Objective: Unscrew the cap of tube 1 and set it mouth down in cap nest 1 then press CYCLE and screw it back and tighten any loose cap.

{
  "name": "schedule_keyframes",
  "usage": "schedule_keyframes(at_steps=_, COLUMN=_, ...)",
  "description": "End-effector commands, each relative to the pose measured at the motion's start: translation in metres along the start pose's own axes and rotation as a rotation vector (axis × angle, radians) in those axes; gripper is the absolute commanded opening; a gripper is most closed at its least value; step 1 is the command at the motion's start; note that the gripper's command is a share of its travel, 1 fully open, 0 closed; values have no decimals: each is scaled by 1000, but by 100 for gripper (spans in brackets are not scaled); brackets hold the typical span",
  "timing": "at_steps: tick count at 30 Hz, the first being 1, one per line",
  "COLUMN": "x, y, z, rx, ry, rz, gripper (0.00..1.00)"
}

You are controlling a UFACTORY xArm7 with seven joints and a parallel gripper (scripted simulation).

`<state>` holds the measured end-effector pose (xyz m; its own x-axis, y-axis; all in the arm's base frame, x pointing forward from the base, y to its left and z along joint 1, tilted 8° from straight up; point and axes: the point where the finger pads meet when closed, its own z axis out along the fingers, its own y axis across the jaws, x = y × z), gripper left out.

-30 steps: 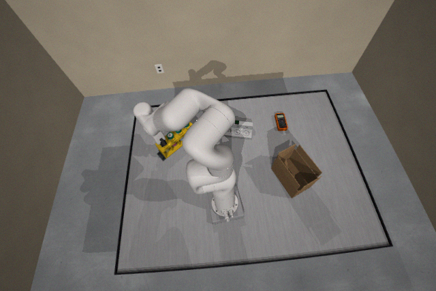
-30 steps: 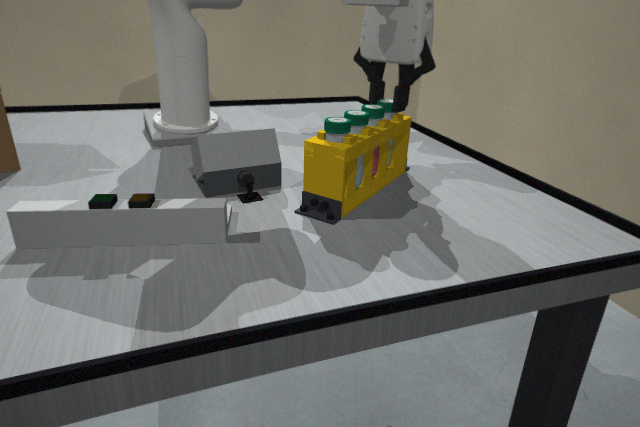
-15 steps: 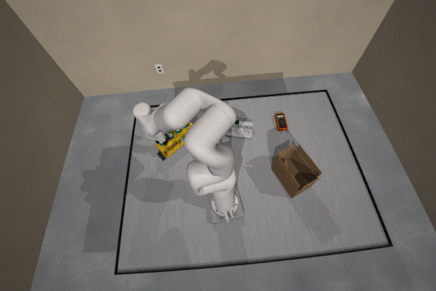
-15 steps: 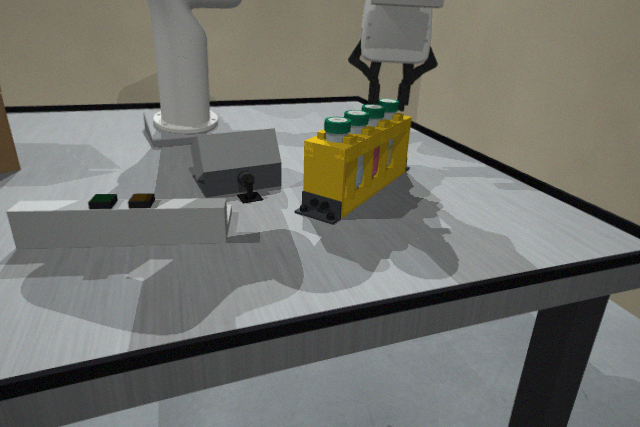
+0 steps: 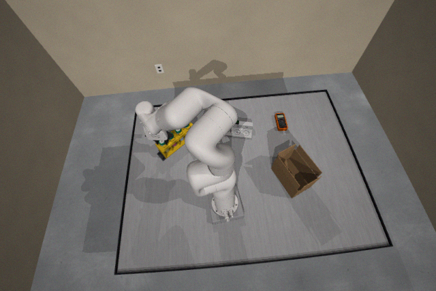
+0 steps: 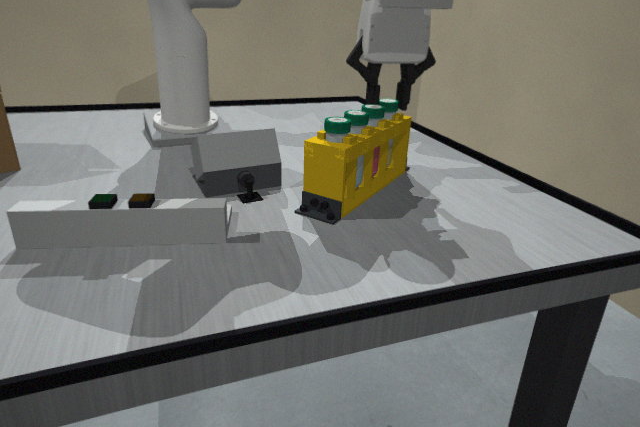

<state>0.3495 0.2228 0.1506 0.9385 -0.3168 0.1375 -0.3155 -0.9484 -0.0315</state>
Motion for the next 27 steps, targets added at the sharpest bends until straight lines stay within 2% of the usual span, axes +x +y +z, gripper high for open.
schedule_keyframes(at_steps=1, x=0, y=-2, z=-2, rx=4, ry=2, rz=-3, gripper=46)
schedule_keyframes(at_steps=6, x=0, y=-2, z=-2, rx=4, ry=2, rz=-3, gripper=46)
schedule_keyframes(at_steps=10, x=0, y=-2, z=-2, rx=5, ry=2, rz=305, gripper=46)
schedule_keyframes(at_steps=15, x=0, y=-2, z=-2, rx=6, ry=0, rz=521, gripper=46)
schedule_keyframes(at_steps=17, x=0, y=-2, z=-2, rx=6, ry=0, rz=521, gripper=46)
schedule_keyframes(at_steps=19, x=0, y=-2, z=-2, rx=6, ry=0, rz=695, gripper=46)
schedule_keyframes(at_steps=27, x=0, y=-2, z=-2, rx=7, ry=-2, rz=1044, gripper=46)
